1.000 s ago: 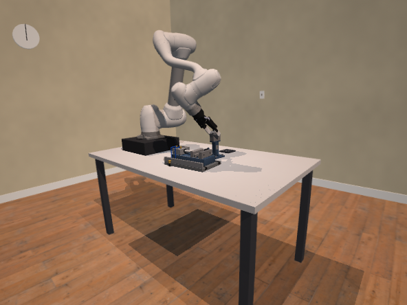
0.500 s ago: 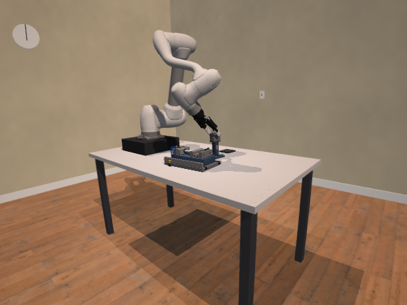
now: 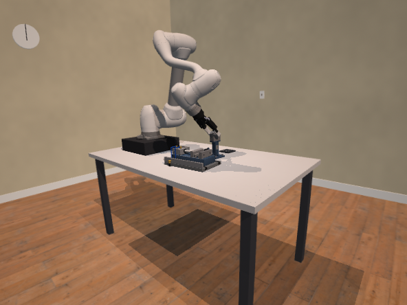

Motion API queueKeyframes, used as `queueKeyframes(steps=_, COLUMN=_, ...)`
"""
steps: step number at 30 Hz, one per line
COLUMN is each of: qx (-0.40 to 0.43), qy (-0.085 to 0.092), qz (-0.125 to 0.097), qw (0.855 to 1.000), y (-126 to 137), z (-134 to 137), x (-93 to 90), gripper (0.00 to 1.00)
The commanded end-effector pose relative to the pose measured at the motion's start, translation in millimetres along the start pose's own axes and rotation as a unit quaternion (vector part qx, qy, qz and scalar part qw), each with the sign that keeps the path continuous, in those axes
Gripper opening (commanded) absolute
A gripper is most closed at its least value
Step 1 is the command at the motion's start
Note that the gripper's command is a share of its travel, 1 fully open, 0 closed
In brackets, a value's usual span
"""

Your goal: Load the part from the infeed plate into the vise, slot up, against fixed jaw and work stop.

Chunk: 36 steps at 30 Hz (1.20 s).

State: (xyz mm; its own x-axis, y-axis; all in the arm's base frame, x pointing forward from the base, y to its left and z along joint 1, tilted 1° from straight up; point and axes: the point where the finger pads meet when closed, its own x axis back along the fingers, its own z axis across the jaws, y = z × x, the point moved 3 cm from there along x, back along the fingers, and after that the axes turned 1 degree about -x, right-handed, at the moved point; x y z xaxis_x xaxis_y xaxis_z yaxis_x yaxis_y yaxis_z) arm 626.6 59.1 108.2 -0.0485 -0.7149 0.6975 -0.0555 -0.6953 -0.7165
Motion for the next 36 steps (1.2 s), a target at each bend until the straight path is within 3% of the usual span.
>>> queueKeyframes(steps=1, qx=0.0, qy=0.0, qz=0.0, qw=1.0, y=0.5, z=-0.1, x=-0.6, gripper=0.51)
queueKeyframes(steps=16, qx=0.0, qy=0.0, qz=-0.013, qw=1.0, y=-0.4, z=-0.2, x=-1.2, gripper=0.51)
queueKeyframes(steps=36, qx=0.0, qy=0.001, qz=-0.055, qw=0.998, y=-5.1, z=-0.3, x=-1.5, gripper=0.51)
